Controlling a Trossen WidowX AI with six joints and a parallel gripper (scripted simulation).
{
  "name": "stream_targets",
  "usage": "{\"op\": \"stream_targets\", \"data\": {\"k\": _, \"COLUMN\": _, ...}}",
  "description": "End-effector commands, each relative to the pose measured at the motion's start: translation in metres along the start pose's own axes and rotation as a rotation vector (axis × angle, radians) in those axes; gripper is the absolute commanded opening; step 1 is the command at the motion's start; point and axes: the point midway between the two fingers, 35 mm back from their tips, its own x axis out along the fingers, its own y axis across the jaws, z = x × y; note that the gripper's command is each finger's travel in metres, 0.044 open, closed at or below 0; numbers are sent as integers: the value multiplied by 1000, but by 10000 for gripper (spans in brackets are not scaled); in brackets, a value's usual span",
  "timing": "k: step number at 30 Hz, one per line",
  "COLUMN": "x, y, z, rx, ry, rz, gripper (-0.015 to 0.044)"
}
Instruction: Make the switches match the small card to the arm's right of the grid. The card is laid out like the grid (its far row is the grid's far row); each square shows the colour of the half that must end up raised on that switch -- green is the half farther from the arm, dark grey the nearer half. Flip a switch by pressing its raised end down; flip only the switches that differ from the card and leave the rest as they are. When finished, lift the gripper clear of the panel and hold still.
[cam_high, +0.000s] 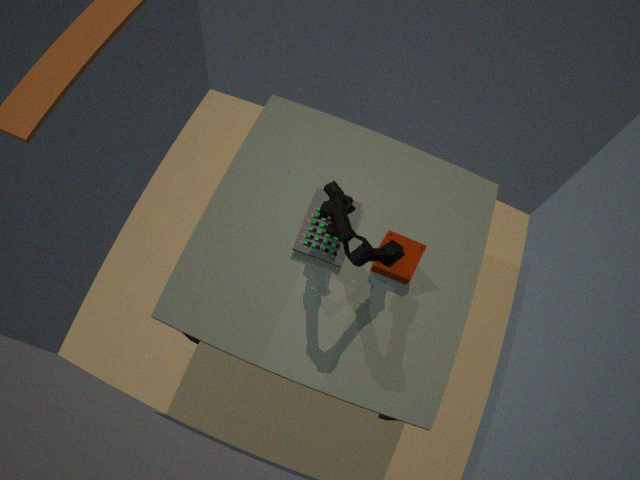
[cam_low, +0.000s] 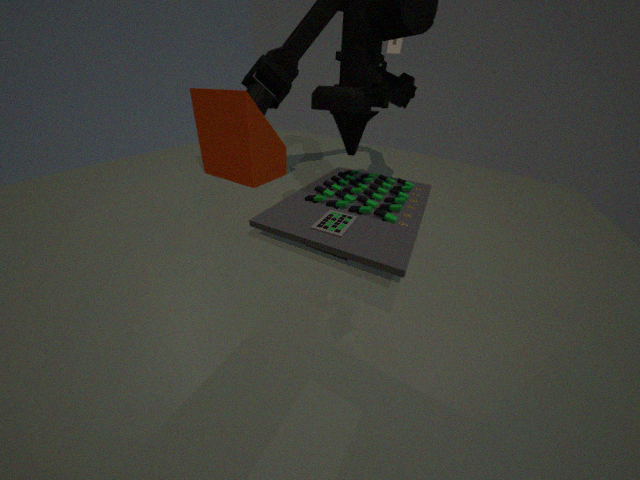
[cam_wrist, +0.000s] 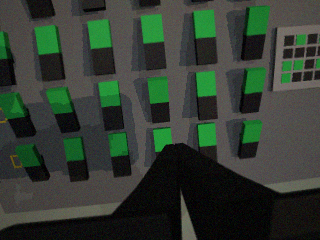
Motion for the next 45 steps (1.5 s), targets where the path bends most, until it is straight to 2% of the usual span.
{"op": "stream_targets", "data": {"k": 1, "x": -3, "y": -24, "z": -1, "rx": -1, "ry": 5, "rz": -3, "gripper": 0}}
{"op": "stream_targets", "data": {"k": 6, "x": 0, "y": -32, "z": -1, "rx": -1, "ry": 3, "rz": -4, "gripper": 0}}
{"op": "stream_targets", "data": {"k": 10, "x": 32, "y": -31, "z": -2, "rx": -1, "ry": -21, "rz": -2, "gripper": 0}}
{"op": "stream_targets", "data": {"k": 32, "x": 56, "y": -31, "z": -2, "rx": -1, "ry": -22, "rz": 0, "gripper": 0}}
{"op": "stream_targets", "data": {"k": 45, "x": 56, "y": -31, "z": -2, "rx": -1, "ry": -22, "rz": 0, "gripper": 0}}
